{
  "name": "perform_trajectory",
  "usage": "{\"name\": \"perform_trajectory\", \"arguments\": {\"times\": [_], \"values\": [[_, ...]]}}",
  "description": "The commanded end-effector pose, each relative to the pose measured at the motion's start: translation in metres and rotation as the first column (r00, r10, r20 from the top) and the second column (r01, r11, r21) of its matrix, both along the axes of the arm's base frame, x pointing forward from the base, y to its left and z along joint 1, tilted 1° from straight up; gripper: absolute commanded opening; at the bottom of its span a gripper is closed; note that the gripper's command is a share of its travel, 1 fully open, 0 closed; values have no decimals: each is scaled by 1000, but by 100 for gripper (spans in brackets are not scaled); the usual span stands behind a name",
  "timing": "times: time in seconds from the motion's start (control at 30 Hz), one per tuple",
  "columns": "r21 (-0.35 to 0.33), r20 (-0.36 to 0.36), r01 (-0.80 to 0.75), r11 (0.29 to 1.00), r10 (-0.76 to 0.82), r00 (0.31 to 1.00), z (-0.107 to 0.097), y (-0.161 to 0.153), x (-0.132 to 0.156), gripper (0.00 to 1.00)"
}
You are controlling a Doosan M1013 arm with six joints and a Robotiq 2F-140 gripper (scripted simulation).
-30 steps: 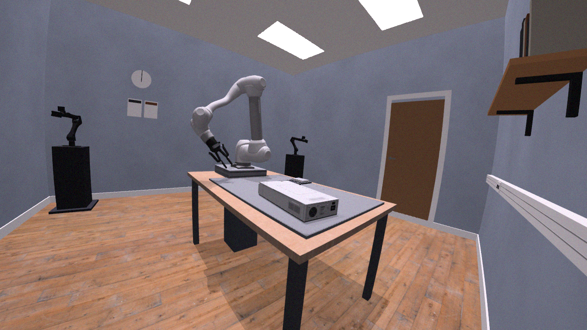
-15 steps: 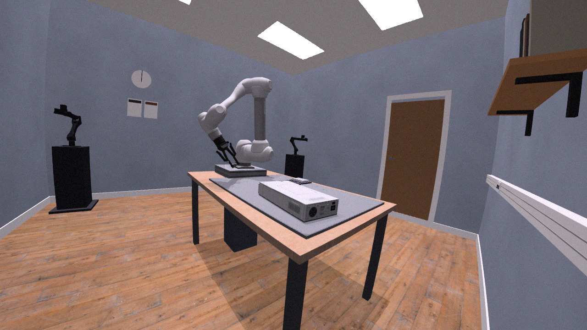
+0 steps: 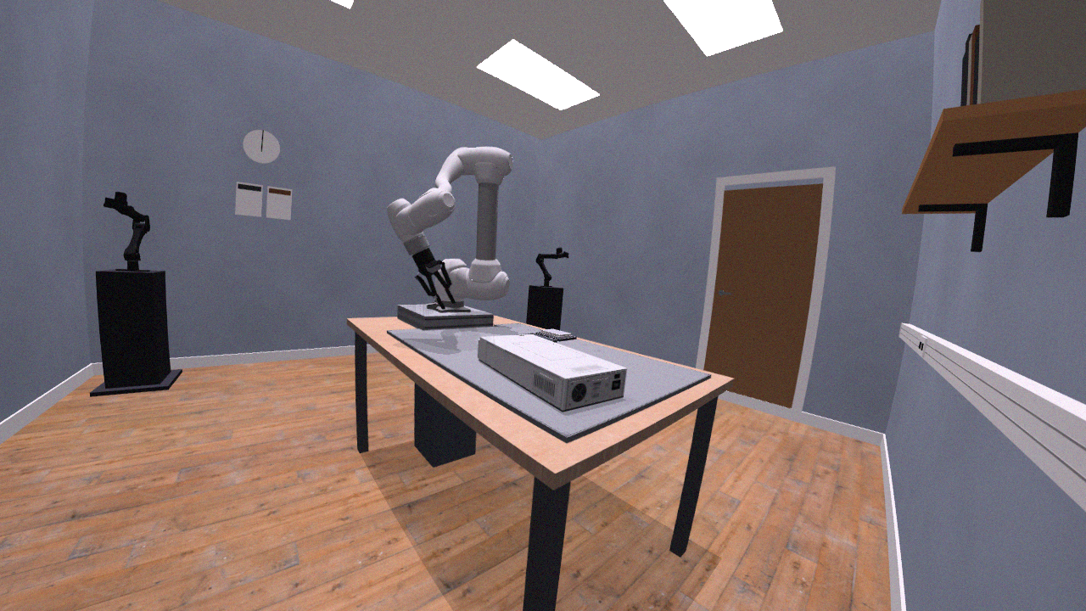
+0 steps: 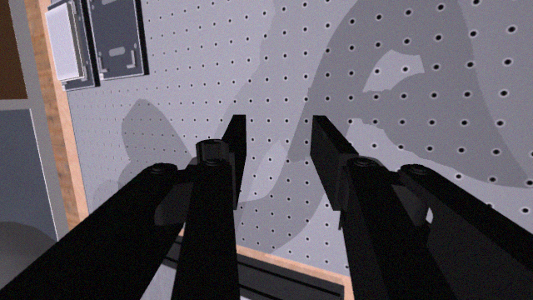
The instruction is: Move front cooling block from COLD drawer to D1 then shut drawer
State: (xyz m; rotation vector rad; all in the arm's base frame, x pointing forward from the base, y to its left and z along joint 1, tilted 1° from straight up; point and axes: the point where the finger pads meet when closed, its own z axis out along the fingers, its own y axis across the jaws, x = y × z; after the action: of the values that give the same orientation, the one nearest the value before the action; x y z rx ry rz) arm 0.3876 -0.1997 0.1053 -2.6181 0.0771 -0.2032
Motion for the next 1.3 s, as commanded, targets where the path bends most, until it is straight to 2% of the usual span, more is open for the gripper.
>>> {"name": "perform_trajectory", "arguments": {"times": [0.0, 0.1, 0.23, 0.3, 0.43, 0.5, 0.6, 0.67, 0.8, 0.87, 1.0, 1.07, 1.17, 1.23, 1.27], "values": [[-25, -35, -19, 1000, 18, 999, 4, 12, 7, 35], [-57, -73, -39, 998, 35, 997, 7, 22, 12, 35], [-60, -76, -40, 997, 36, 996, 10, 29, 15, 35], [-96, -111, -60, 994, 49, 993, 12, 36, 19, 35], [-98, -112, -61, 993, 49, 992, 17, 49, 26, 35], [-138, -142, -79, 987, 59, 988, 20, 56, 29, 35], [-139, -143, -79, 987, 59, 988, 24, 66, 34, 35], [-182, -167, -95, 979, 65, 984, 27, 73, 37, 35], [-182, -167, -95, 979, 65, 984, 30, 80, 40, 35], [-227, -185, -109, 968, 67, 980, 33, 86, 43, 35], [-227, -185, -109, 968, 67, 980, 39, 100, 50, 35], [-272, -197, -120, 955, 67, 978, 43, 106, 53, 35], [-272, -197, -120, 955, 67, 978, 48, 116, 57, 35], [-318, -201, -128, 940, 65, 977, 51, 123, 60, 35], [-318, -201, -128, 940, 65, 977, 53, 126, 61, 35]]}}
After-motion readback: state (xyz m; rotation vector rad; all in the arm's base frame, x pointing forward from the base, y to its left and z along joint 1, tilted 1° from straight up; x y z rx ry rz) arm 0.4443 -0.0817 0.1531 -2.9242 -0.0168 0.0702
